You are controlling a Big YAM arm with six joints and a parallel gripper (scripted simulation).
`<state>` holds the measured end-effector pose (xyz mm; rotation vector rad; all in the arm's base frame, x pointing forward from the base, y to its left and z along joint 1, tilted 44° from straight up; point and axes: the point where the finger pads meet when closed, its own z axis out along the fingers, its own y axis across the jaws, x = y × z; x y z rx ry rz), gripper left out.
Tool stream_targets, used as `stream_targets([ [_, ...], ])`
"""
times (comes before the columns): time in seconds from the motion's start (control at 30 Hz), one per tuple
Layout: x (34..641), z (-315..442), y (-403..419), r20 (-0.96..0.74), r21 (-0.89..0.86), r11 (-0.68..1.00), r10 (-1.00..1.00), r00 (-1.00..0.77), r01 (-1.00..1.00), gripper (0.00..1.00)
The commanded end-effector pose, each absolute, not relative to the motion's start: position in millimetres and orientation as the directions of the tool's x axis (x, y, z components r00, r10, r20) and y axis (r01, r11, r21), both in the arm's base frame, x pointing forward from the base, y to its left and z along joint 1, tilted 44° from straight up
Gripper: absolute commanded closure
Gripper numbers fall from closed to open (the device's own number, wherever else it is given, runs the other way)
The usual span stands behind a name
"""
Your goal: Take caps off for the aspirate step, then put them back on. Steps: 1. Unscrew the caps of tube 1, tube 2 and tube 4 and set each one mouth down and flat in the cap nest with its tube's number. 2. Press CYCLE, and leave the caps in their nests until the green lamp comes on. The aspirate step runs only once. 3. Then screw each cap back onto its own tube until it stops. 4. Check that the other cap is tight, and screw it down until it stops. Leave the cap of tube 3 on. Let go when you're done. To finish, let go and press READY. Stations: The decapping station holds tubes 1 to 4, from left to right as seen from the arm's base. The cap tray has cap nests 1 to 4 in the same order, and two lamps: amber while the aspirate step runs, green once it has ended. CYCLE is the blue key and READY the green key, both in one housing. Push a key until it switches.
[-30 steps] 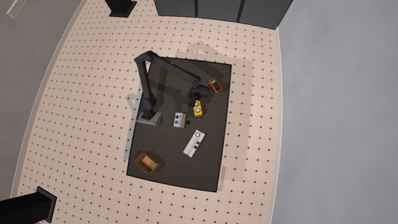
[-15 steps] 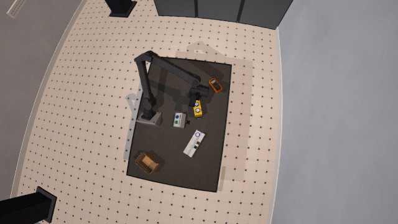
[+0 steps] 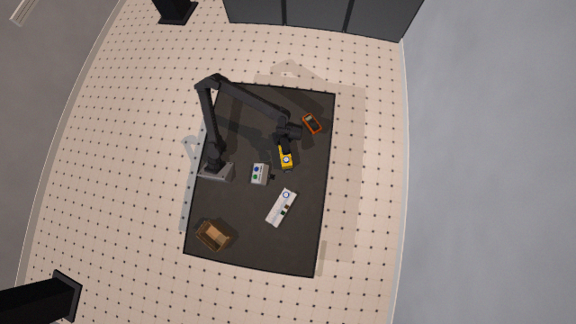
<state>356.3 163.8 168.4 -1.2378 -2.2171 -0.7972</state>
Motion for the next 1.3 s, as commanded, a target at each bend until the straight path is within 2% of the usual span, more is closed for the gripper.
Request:
stream_targets([
  [0.0,368.6,182.9,157.1,0.540,0.444,0.550,0.466,-0.701,0.708,1.00],
  [0.3,369.5,182.4,156.8,0.335,0.614,0.685,0.225,-0.915,0.393,1.00],
  [0.37,369.5,182.4,156.8,0.335,0.614,0.685,0.225,-0.915,0.393,1.00],
  [0.63,370.2,182.2,156.8,0.075,0.695,0.719,-0.055,-0.996,0.012,1.00],
  [0.87,370.7,182.3,156.7,-0.134,0.686,0.671,-0.265,-0.955,-0.283,1.00],
  [0.93,370.7,182.3,156.7,-0.134,0.686,0.671,-0.265,-0.955,-0.283,1.00],
  [1.1,371.1,182.7,156.7,-0.312,0.626,0.577,-0.432,-0.846,-0.525,1.00],
  [1.27,371.4,182.7,156.7,-0.432,0.550,0.478,-0.539,-0.724,-0.684,1.00],
])
